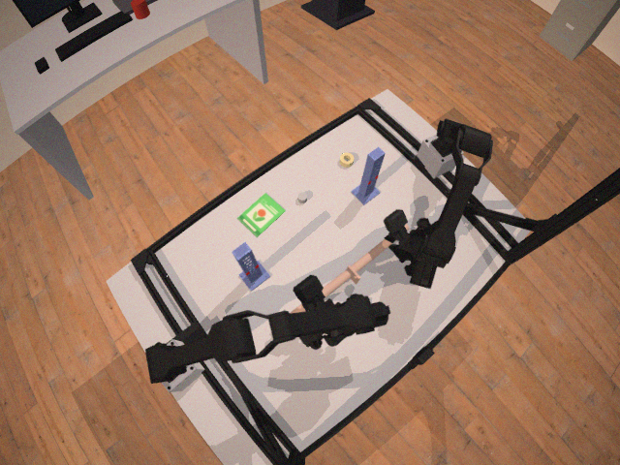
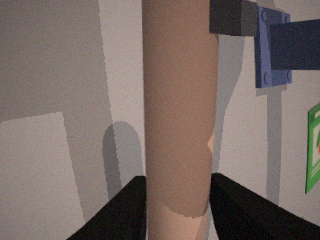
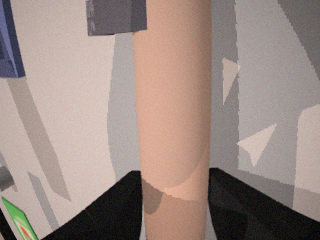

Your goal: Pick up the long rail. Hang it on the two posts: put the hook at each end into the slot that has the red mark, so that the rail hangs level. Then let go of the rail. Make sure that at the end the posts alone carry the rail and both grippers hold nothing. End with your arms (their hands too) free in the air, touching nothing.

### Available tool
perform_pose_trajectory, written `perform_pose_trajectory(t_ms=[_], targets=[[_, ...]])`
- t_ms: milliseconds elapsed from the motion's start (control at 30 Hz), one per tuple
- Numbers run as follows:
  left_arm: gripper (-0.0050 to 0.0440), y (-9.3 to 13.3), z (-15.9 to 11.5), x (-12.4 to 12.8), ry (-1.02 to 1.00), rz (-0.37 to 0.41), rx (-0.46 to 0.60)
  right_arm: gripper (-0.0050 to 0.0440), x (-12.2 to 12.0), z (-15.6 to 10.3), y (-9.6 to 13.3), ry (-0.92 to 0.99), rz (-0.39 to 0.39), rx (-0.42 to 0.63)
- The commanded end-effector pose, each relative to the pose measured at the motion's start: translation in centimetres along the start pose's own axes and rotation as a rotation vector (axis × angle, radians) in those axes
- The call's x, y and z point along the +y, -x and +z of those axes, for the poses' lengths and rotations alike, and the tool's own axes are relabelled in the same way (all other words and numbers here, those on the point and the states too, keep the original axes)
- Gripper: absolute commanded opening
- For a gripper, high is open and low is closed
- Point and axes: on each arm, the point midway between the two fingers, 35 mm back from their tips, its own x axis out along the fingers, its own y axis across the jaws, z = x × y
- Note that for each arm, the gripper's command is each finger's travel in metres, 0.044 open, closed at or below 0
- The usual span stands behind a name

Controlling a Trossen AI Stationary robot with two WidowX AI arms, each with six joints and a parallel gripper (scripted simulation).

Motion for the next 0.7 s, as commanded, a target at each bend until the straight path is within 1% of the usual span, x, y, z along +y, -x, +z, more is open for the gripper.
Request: perform_pose_trajectory(t_ms=[0,433,667], targets=[[0.0,0.1,-0.1,-0.1,0.003,-0.005,0.006,0.0,0.0,0.1,-0.3,0.006,0.003,-0.004],[0.0,0.1,-0.1,-0.1,0.004,-0.005,0.007,0.0,0.0,0.1,-0.2,0.007,0.003,-0.006],[0.0,0.3,0.0,-0.3,0.041,0.0,0.063,0.0,1.4,0.0,2.0,0.042,0.001,-0.063]])
